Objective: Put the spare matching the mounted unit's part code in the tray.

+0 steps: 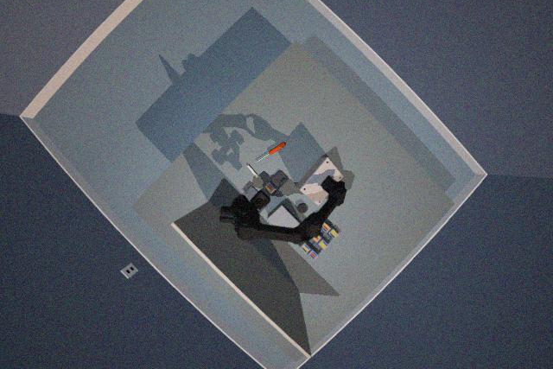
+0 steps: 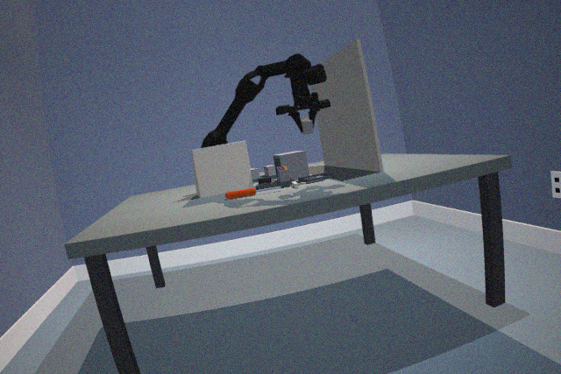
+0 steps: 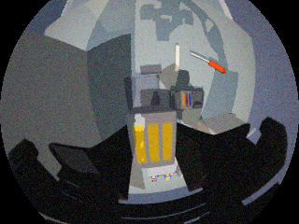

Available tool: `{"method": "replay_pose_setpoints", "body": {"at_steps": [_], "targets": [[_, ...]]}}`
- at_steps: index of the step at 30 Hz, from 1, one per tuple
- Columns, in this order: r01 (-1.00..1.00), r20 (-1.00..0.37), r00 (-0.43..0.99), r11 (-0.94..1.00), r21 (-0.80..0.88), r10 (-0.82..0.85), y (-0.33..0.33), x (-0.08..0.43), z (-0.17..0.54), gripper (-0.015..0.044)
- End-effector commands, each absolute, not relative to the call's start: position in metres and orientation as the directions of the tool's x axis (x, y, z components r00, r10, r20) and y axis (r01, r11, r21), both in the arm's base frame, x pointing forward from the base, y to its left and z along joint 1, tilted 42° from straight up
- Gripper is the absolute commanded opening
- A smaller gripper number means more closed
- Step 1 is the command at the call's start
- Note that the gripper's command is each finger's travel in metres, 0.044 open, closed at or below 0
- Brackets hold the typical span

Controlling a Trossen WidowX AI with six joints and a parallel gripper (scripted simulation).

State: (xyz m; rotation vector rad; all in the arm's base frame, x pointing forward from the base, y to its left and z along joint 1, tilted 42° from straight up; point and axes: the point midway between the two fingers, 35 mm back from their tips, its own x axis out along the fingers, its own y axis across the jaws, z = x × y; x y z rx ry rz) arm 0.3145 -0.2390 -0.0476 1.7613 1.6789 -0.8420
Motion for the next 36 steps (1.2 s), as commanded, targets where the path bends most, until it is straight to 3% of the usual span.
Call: {"method": "replay_pose_setpoints", "body": {"at_steps": [1,36], "targets": [[0.997,-0.759,0.025,-0.071,-0.028,0.650,-0.239,0.319,-0.048,0.0000],[0.997,-0.760,0.026,-0.072,-0.027,0.649,-0.224,0.325,-0.072,0.0000]]}}
